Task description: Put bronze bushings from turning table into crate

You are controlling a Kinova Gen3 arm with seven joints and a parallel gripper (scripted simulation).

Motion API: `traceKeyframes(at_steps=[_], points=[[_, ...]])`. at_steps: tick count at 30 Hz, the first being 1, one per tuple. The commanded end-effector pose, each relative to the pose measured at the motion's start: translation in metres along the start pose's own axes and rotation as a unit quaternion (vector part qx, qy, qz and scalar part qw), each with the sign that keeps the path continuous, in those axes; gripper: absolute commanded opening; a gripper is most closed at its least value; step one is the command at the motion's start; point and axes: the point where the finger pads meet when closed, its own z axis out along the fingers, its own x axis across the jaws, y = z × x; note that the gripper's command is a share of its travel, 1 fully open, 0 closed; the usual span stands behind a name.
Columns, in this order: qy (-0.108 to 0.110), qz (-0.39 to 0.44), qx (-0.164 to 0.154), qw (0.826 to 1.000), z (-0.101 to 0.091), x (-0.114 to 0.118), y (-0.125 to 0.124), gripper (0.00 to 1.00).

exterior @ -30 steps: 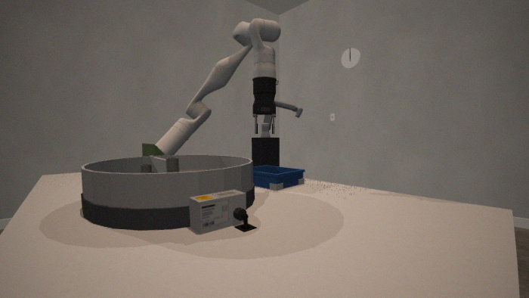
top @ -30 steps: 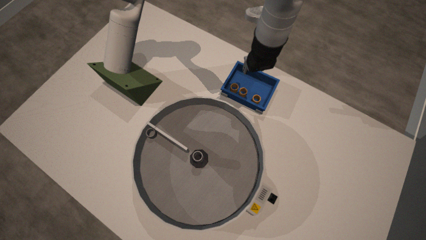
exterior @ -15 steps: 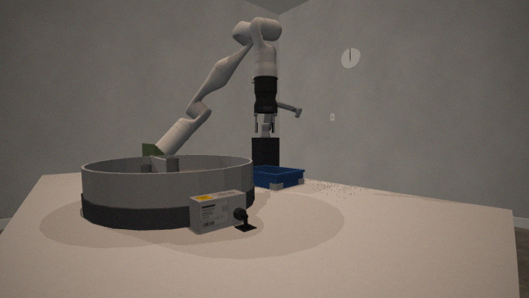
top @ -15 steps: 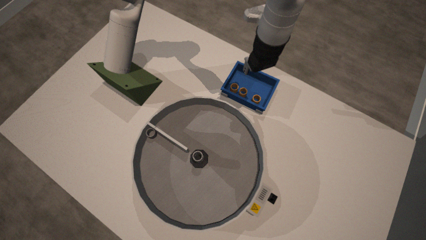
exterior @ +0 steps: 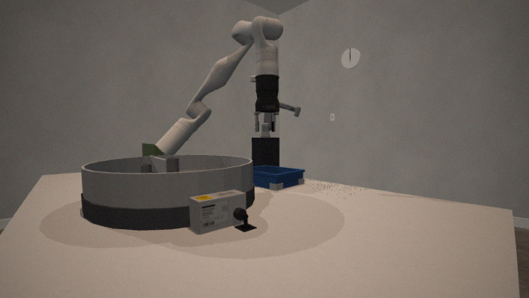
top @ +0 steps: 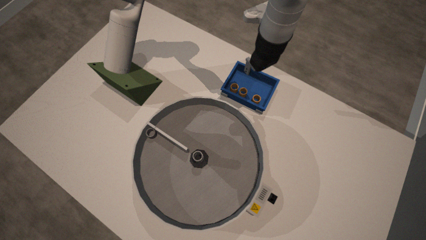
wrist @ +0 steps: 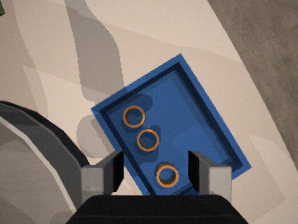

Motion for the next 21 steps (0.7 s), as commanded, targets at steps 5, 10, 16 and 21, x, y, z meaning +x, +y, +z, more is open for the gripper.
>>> traceKeyframes(at_steps=[5, 10, 16, 21], points=[[0.001, -0.114, -0.001, 0.993, -0.0051, 0.0020, -0.0002, 1.00], [0.001, -0.114, -0.001, 0.993, -0.0051, 0.0020, -0.0002, 1.00], [0.001, -0.114, -0.001, 0.993, -0.0051, 0.0020, -0.0002, 1.00], [0.001, -0.234, -0.001, 0.972, -0.0094, 0.0036, -0.0010, 1.00]])
